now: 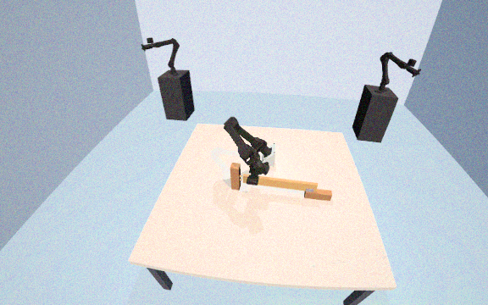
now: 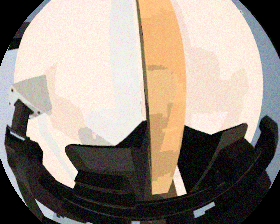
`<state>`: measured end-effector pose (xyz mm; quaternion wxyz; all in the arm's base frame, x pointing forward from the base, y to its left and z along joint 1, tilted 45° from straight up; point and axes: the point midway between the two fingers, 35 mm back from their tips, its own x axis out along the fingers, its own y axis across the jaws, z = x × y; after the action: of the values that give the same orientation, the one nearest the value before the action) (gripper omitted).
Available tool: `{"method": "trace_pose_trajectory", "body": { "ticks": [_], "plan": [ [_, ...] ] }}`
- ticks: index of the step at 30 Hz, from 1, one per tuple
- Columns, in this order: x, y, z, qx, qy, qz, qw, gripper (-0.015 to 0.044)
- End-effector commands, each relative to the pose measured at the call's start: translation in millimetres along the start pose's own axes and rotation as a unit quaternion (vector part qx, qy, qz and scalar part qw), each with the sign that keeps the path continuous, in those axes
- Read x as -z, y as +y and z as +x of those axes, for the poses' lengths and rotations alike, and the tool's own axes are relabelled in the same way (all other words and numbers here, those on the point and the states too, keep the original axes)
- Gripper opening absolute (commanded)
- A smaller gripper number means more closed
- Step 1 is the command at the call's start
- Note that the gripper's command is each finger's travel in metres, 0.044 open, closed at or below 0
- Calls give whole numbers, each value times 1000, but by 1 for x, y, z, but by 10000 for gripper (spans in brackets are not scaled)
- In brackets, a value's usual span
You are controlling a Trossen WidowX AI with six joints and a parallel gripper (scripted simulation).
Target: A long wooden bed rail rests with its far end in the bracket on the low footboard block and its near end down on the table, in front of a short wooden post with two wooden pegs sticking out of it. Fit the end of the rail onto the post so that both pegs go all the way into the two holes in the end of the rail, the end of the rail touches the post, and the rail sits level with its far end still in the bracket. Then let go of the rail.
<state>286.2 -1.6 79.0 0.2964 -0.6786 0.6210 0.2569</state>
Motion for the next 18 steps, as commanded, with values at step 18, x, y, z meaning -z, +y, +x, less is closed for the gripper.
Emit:
{"method": "trace_pose_trajectory", "body": {
  "ticks": [18],
  "plan": [
    [7, 0, -2, 2, 1, -1, 1000, 0]
  ]
}}
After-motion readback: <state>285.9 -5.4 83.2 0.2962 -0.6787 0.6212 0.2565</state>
